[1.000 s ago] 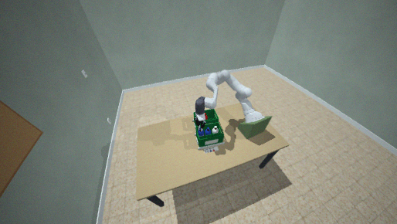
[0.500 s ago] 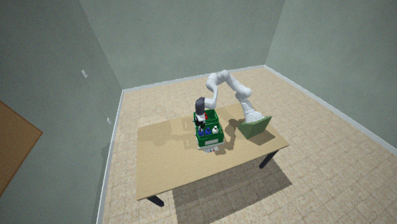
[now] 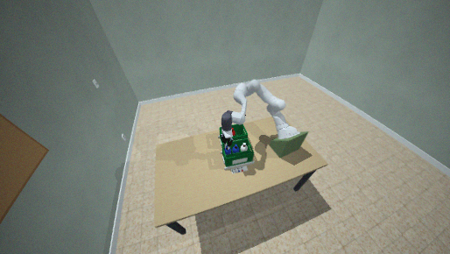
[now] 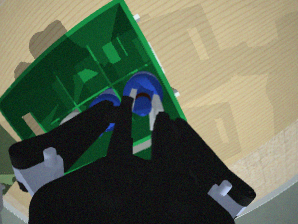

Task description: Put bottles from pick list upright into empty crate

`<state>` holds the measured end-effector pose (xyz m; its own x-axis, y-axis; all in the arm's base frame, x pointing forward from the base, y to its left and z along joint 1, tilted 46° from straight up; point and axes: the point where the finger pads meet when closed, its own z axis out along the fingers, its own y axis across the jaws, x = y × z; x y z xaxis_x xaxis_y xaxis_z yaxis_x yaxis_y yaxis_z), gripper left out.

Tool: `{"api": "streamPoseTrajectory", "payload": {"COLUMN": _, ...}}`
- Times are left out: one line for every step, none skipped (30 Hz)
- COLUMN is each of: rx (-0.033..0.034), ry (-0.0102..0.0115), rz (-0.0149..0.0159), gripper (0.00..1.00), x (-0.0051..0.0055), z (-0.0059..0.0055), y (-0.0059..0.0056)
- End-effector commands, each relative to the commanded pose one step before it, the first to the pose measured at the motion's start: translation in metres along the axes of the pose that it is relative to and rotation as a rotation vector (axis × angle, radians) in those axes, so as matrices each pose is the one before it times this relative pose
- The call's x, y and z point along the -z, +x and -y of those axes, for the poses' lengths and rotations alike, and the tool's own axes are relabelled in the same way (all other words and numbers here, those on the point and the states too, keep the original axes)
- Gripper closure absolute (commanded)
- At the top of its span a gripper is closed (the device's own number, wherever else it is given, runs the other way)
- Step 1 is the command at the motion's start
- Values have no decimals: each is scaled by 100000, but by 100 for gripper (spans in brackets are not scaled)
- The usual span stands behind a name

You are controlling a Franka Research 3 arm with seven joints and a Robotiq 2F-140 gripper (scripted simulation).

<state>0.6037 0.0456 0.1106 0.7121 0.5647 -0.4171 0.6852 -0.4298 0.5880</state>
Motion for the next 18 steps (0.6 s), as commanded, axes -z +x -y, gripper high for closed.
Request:
{"api": "streamPoseTrajectory", "payload": {"rx": -408, "ry": -470, "rz": -1239, "gripper": 100, "x": 208, "z": -79, "y": 370}}
{"api": "streamPoseTrajectory", "payload": {"rx": 0, "ry": 0, "rz": 0, "gripper": 100, "x": -50, "z": 0, "y": 0}}
{"api": "streamPoseTrajectory", "payload": {"rx": 0, "ry": 0, "rz": 0, "gripper": 100, "x": -50, "z": 0, "y": 0}}
{"api": "streamPoseTrajectory", "payload": {"rx": 0, "ry": 0, "rz": 0, "gripper": 100, "x": -50, "z": 0, "y": 0}}
{"api": "streamPoseTrajectory", "payload": {"rx": 0, "ry": 0, "rz": 0, "gripper": 100, "x": 0, "z": 0, "y": 0}}
{"api": "streamPoseTrajectory", "payload": {"rx": 0, "ry": 0, "rz": 0, "gripper": 100, "x": 0, "z": 0, "y": 0}}
{"api": "streamPoseTrajectory", "payload": {"rx": 0, "ry": 0, "rz": 0, "gripper": 100, "x": -50, "z": 0, "y": 0}}
{"api": "streamPoseTrajectory", "payload": {"rx": 0, "ry": 0, "rz": 0, "gripper": 100, "x": -50, "z": 0, "y": 0}}
{"api": "streamPoseTrajectory", "payload": {"rx": 0, "ry": 0, "rz": 0, "gripper": 100, "x": -50, "z": 0, "y": 0}}
{"api": "streamPoseTrajectory", "payload": {"rx": 0, "ry": 0, "rz": 0, "gripper": 100, "x": -50, "z": 0, "y": 0}}
{"api": "streamPoseTrajectory", "payload": {"rx": 0, "ry": 0, "rz": 0, "gripper": 100, "x": -50, "z": 0, "y": 0}}
{"api": "streamPoseTrajectory", "payload": {"rx": 0, "ry": 0, "rz": 0, "gripper": 100, "x": -50, "z": 0, "y": 0}}
{"api": "streamPoseTrajectory", "payload": {"rx": 0, "ry": 0, "rz": 0, "gripper": 100, "x": -50, "z": 0, "y": 0}}
{"api": "streamPoseTrajectory", "payload": {"rx": 0, "ry": 0, "rz": 0, "gripper": 100, "x": -50, "z": 0, "y": 0}}
{"api": "streamPoseTrajectory", "payload": {"rx": 0, "ry": 0, "rz": 0, "gripper": 100, "x": -50, "z": 0, "y": 0}}
{"api": "streamPoseTrajectory", "payload": {"rx": 0, "ry": 0, "rz": 0, "gripper": 100, "x": -50, "z": 0, "y": 0}}
{"api": "streamPoseTrajectory", "payload": {"rx": 0, "ry": 0, "rz": 0, "gripper": 100, "x": -50, "z": 0, "y": 0}}
{"api": "streamPoseTrajectory", "payload": {"rx": 0, "ry": 0, "rz": 0, "gripper": 100, "x": -50, "z": 0, "y": 0}}
